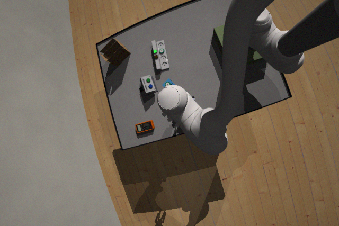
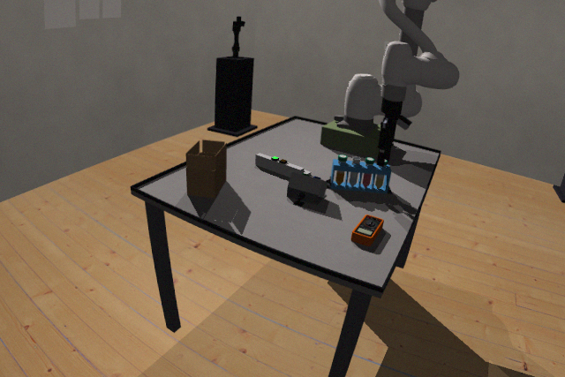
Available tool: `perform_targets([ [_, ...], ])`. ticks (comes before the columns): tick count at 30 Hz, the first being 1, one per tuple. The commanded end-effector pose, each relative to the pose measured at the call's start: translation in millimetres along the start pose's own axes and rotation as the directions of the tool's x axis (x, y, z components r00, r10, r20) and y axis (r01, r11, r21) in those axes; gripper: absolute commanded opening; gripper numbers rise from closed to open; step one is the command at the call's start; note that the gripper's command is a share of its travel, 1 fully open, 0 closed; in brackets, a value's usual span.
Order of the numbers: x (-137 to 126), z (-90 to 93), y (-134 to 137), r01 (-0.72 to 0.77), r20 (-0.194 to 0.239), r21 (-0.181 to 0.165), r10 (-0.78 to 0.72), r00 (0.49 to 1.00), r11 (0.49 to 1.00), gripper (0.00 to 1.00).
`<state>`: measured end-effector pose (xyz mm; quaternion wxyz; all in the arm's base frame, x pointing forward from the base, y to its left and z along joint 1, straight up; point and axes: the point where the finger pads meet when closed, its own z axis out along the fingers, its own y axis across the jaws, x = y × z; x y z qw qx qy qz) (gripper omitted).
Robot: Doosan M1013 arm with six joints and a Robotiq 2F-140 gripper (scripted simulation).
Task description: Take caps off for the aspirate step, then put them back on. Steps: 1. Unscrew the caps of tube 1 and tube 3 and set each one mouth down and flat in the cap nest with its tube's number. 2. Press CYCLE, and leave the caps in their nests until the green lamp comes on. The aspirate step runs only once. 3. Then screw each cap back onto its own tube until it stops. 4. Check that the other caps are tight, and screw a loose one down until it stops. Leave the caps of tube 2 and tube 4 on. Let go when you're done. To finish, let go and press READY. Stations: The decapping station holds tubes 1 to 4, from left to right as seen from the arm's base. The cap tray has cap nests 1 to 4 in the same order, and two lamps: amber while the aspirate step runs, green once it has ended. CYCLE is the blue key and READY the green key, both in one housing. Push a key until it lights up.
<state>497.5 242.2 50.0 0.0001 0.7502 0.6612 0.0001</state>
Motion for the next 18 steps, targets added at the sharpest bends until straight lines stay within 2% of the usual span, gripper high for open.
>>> perform_targets([
  [1,0.3,-1.1,0.3,0.236,-0.001,-0.001,-0.236,0.972,0.972,0.41],
  [4,0.3,-1.1,0.3,0.395,0.000,-0.001,-0.395,0.919,0.919,0.41],
  [8,0.3,-1.1,0.3,0.605,0.001,-0.001,-0.605,0.796,0.796,0.41],
  [10,0.3,-1.1,0.3,0.605,0.001,-0.001,-0.605,0.796,0.796,0.41],
  [12,0.3,-1.1,0.3,0.743,0.000,-0.001,-0.743,0.670,0.670,0.41],
  [15,0.3,-1.1,0.3,0.848,0.002,-0.001,-0.848,0.530,0.530,0.41],
  [16,0.3,-1.1,0.3,0.860,0.000,-0.001,-0.860,0.510,0.510,0.41],
  [18,0.3,-1.1,0.3,0.860,0.000,-0.001,-0.860,0.510,0.510,0.41],
])
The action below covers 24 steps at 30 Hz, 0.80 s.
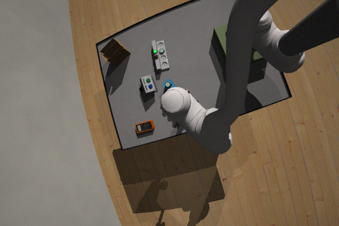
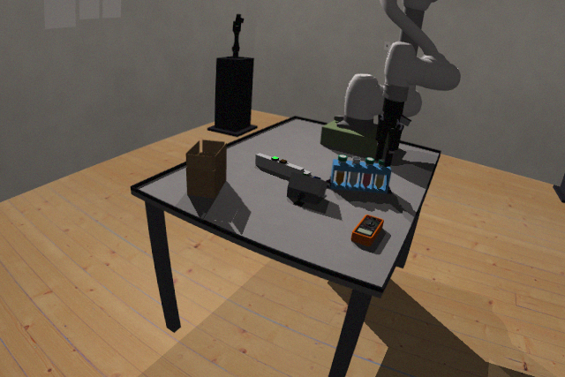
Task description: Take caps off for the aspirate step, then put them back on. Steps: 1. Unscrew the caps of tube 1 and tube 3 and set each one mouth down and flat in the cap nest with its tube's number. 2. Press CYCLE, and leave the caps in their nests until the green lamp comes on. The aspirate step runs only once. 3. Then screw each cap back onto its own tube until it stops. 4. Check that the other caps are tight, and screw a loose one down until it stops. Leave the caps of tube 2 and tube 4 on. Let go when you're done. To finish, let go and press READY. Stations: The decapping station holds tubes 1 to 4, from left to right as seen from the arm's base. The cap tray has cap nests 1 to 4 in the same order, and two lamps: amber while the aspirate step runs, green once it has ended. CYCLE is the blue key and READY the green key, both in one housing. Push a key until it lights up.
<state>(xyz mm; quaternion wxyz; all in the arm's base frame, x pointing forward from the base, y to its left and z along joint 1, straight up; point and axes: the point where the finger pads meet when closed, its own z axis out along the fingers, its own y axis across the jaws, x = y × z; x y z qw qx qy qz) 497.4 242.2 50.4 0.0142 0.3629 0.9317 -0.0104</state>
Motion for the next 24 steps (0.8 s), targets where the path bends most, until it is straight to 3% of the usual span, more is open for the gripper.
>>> perform_targets([
  [1,-0.1,-0.7,0.5,0.082,-0.033,-0.014,-0.082,0.996,0.997,0.41],
  [4,-0.2,-0.7,0.6,0.082,-0.033,-0.014,-0.082,0.996,0.997,0.41],
  [5,-0.1,-0.7,0.6,0.082,-0.033,-0.014,-0.082,0.996,0.997,0.30],
  [19,-0.1,-0.7,0.5,0.082,-0.033,-0.014,-0.082,0.996,0.997,0.30],
  [24,-0.2,-0.7,0.6,-0.167,-0.036,-0.005,0.167,0.985,0.986,0.30],
])
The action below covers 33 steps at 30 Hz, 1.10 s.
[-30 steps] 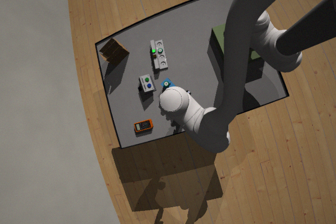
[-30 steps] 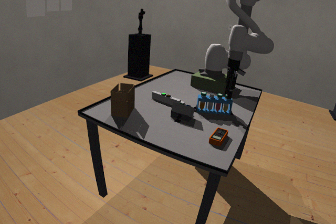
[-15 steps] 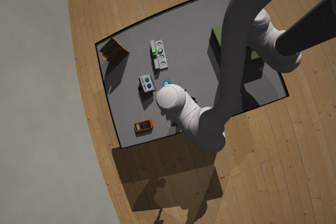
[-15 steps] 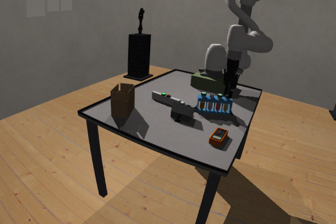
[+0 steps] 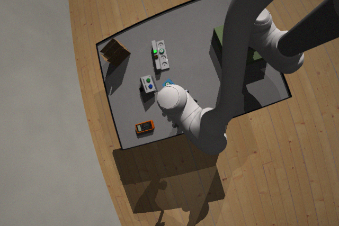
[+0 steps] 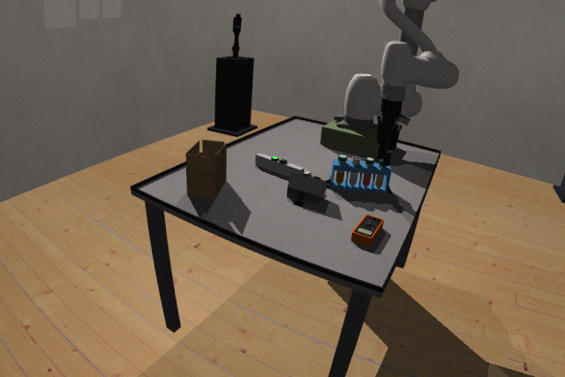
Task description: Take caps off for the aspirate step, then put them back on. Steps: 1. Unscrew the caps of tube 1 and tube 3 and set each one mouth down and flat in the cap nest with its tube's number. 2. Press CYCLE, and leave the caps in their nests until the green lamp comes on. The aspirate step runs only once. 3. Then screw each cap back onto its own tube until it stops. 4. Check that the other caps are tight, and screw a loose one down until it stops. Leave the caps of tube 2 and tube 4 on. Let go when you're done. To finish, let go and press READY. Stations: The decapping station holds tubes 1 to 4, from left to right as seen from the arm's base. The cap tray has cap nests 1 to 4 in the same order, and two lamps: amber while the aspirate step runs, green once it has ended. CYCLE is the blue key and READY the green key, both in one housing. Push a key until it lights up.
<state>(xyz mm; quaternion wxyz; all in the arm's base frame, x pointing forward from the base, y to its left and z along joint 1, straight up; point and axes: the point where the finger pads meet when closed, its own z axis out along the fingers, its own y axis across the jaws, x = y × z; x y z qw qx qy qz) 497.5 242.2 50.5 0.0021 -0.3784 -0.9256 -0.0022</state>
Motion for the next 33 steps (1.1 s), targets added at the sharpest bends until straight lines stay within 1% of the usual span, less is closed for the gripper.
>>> perform_targets([
  [1,0.0,-0.6,0.5,-0.134,0.006,0.000,0.134,0.991,0.991,0.30],
  [2,0.0,-0.6,0.5,-0.134,0.006,0.000,0.134,0.991,0.991,0.30],
  [4,0.0,-0.7,0.5,-0.232,0.006,0.000,0.232,0.973,0.973,0.30],
  [8,0.0,-0.6,0.5,-0.421,0.005,-0.001,0.421,0.907,0.907,0.30],
  [12,0.0,-0.5,0.5,-0.593,0.005,-0.003,0.593,0.805,0.805,0.30],
  [14,0.0,-0.5,0.5,-0.670,0.005,-0.003,0.670,0.742,0.742,0.30],
  [17,0.0,-0.4,0.5,-0.774,0.004,-0.004,0.774,0.634,0.634,0.30],
  [19,0.0,-0.4,0.5,-0.774,0.004,-0.004,0.774,0.634,0.634,0.30],
  [20,0.0,-0.4,0.5,-0.803,0.004,-0.004,0.803,0.596,0.596,0.30],
  [24,0.0,-0.3,0.5,-0.803,0.004,-0.004,0.803,0.596,0.596,0.30],
  [25,-0.1,0.4,0.5,-0.803,0.004,-0.004,0.803,0.596,0.596,0.41],
  [33,0.0,0.4,0.4,-0.803,0.004,-0.004,0.803,0.596,0.596,0.41],
])
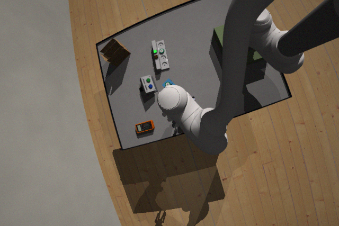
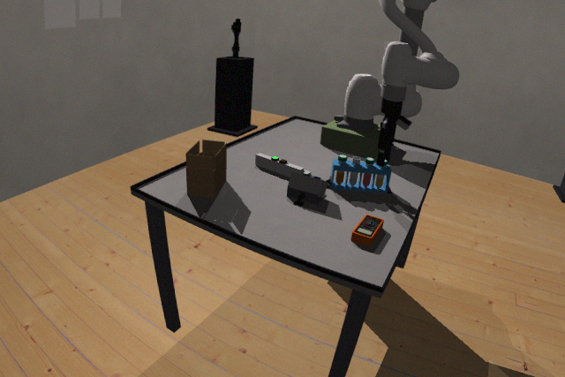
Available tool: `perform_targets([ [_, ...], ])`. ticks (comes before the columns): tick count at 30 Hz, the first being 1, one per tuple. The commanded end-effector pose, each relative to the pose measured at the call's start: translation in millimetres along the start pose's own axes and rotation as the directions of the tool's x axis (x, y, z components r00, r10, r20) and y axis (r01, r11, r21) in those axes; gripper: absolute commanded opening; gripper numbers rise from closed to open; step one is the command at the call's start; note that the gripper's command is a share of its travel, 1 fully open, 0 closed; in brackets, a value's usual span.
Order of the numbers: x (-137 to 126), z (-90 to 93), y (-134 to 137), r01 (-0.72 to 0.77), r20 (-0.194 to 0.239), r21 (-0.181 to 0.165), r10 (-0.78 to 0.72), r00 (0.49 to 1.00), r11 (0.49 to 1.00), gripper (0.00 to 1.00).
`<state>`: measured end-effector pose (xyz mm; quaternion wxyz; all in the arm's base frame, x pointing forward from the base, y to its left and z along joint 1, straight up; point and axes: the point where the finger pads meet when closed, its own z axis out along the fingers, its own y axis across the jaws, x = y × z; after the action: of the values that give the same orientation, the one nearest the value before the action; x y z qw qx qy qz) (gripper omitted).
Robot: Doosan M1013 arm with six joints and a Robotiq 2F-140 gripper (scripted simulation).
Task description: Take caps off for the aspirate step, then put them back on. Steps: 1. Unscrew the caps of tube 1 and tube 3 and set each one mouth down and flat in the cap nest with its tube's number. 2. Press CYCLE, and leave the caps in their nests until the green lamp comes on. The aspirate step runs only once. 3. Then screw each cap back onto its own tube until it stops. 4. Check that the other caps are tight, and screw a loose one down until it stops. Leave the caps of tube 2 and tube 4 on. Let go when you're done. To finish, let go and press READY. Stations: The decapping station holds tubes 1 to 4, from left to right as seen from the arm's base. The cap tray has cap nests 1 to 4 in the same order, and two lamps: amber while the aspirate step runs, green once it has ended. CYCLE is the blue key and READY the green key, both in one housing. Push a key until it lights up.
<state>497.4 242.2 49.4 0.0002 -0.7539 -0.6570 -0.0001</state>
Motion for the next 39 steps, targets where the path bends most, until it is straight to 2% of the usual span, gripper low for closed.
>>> perform_targets([
  [1,0.4,-0.7,0.4,0.000,-0.001,-0.001,0.000,1.000,1.000,0.41],
  [4,0.4,-0.7,0.4,0.000,-0.001,-0.001,0.000,1.000,1.000,0.41],
  [7,0.4,-1.2,0.4,0.247,-0.001,-0.001,-0.247,0.969,0.969,0.41],
  [10,0.4,-1.2,0.4,0.406,0.000,-0.002,-0.406,0.914,0.914,0.41],
  [14,0.4,-1.2,0.4,0.614,0.002,-0.002,-0.614,0.789,0.789,0.41],
  [18,0.4,-1.2,0.4,0.780,0.003,-0.001,-0.780,0.626,0.626,0.41],
  [20,0.4,-1.2,0.4,0.780,0.003,-0.001,-0.780,0.626,0.626,0.41],
  [21,0.4,-1.2,0.4,0.832,0.000,-0.001,-0.832,0.555,0.555,0.41],
  [27,0.5,-1.2,0.4,0.832,0.000,-0.001,-0.832,0.555,0.555,0.41],
  [28,0.5,-1.2,0.4,0.832,0.000,-0.001,-0.832,0.555,0.555,0.30],
  [39,0.5,-1.2,0.3,0.831,0.001,-0.001,-0.831,0.556,0.556,0.30],
])
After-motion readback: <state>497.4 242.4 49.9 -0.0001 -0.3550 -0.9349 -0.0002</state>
